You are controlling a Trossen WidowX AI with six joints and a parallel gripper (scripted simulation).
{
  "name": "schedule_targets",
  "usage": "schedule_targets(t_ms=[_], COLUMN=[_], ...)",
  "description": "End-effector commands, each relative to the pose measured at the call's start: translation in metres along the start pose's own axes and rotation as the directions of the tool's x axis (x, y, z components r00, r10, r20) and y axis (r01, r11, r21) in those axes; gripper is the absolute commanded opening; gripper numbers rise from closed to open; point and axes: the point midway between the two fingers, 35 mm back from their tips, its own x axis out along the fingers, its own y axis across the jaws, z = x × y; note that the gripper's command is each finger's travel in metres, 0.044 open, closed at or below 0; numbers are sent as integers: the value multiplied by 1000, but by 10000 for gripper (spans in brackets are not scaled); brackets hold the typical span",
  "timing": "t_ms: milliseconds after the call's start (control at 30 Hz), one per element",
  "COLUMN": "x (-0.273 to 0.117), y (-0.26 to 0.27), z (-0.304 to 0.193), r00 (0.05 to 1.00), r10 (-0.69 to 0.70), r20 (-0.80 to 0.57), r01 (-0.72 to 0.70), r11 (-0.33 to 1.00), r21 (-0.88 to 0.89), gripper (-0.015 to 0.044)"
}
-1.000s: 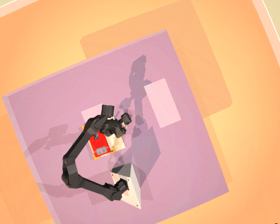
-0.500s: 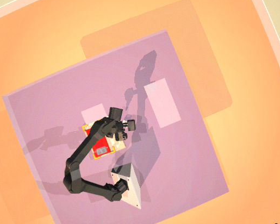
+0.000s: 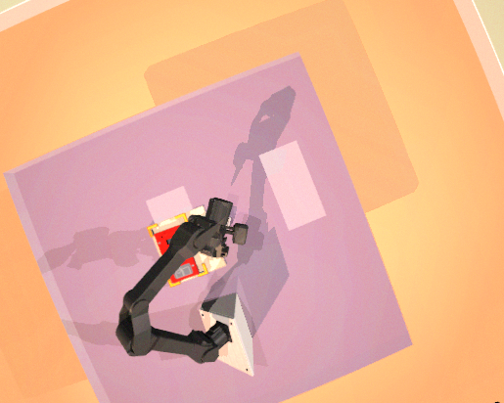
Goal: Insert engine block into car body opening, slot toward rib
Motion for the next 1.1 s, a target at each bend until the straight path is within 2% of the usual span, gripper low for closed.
schedule_targets(t_ms=[0,133,267,1067], x=[0,3,36,68], y=[9,11,11,9], z=[1,0,1,1], r00=[1000,1000,1000,1000], r10=[-10,-10,-11,-22], r20=[2,2,2,19], r01=[10,10,11,22], r11=[1000,1000,1000,1000], r21=[18,18,17,6], gripper=[440,440,440,440])
